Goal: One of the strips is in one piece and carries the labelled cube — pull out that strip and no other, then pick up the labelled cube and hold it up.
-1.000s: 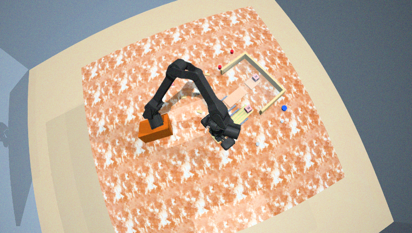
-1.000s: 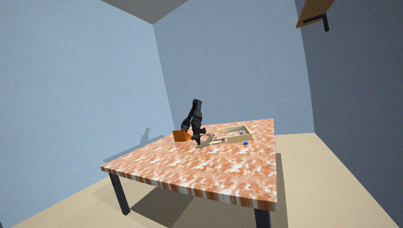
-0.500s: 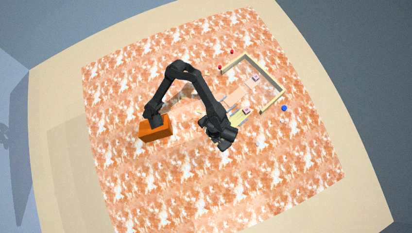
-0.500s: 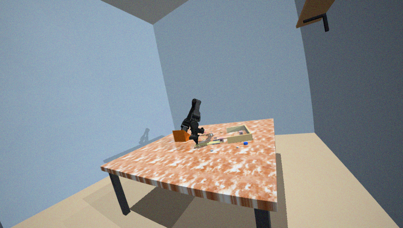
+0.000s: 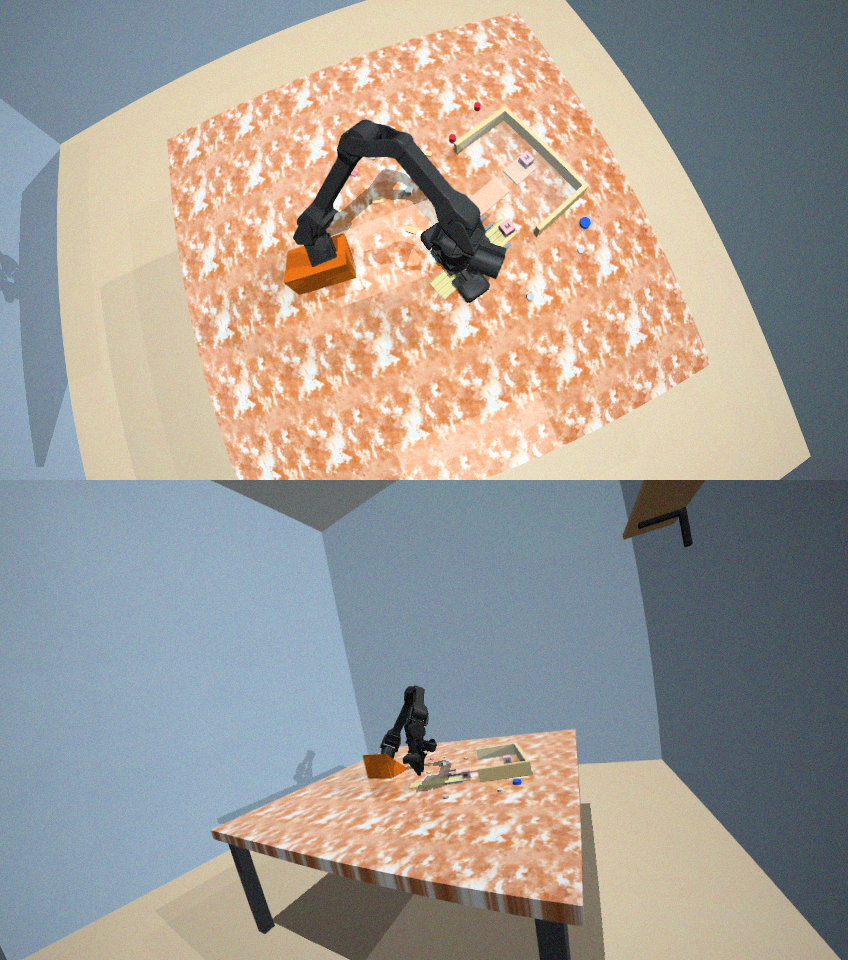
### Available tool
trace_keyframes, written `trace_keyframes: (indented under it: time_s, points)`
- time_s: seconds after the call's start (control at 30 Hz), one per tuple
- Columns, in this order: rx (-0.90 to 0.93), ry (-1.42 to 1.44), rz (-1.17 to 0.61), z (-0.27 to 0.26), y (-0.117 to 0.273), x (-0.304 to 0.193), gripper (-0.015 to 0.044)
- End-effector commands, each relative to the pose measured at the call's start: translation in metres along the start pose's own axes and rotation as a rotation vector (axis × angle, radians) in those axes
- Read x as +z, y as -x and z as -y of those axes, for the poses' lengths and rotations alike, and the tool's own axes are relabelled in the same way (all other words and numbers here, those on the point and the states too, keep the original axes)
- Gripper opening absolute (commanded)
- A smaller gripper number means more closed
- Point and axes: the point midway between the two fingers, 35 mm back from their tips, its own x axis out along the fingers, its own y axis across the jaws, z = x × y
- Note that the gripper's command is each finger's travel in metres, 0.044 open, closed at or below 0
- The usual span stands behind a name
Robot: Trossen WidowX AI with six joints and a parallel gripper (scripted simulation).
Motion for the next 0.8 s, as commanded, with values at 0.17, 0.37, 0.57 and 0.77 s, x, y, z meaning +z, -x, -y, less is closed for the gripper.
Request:
trace_keyframes:
  time_s: [0.17,0.37,0.57,0.77]
  points:
    - [0.003,-0.006,0.005,-0.004,0.004,0.034,0.0420]
    - [0.003,-0.005,0.006,-0.007,0.008,0.057,0.0440]
    - [0.004,-0.004,0.007,-0.009,0.011,0.080,0.0440]
    - [0.004,-0.004,0.008,-0.012,0.015,0.103,0.0440]
